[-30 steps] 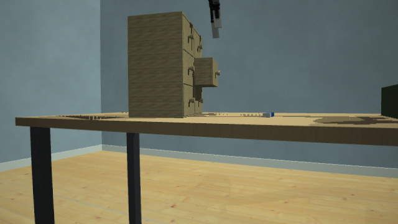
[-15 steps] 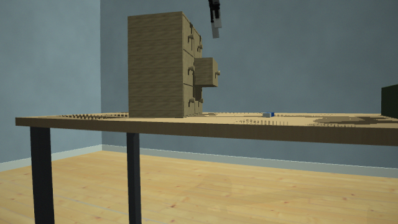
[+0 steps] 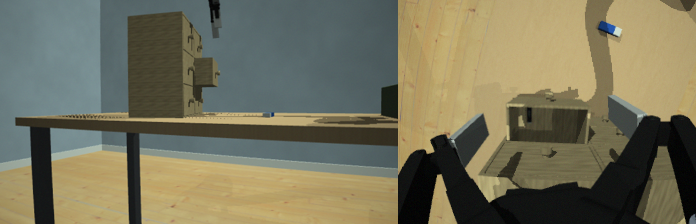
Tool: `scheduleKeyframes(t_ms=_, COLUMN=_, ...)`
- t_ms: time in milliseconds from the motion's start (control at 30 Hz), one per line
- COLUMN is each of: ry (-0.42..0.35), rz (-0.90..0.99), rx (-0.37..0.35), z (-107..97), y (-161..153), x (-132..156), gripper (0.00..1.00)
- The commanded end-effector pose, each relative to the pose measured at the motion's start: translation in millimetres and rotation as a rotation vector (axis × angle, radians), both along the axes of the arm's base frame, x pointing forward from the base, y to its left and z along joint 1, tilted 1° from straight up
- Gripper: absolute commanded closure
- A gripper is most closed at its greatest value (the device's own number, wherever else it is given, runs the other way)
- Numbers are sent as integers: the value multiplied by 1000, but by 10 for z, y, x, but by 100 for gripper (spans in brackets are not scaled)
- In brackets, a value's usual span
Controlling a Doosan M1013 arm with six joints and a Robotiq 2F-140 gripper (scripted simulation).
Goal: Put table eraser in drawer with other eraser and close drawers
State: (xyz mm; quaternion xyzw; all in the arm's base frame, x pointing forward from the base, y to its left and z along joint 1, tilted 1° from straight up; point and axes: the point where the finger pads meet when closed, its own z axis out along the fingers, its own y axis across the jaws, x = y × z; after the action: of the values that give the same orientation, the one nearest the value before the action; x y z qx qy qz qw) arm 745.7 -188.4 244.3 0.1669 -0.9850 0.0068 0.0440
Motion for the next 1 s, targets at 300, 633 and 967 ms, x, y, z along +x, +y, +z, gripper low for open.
scheduleKeyframes(t_ms=300, ry=0, rz=4, rx=0, z=3, y=0, x=-2, gripper=0)
scheduleKeyframes(t_ms=633, ry=0, rz=23, rx=1, z=9, y=-1, x=-8, gripper=0)
scheduleKeyframes(t_ms=967, ry=0, rz=68, rx=3, z=25, y=-3, x=-23, gripper=0)
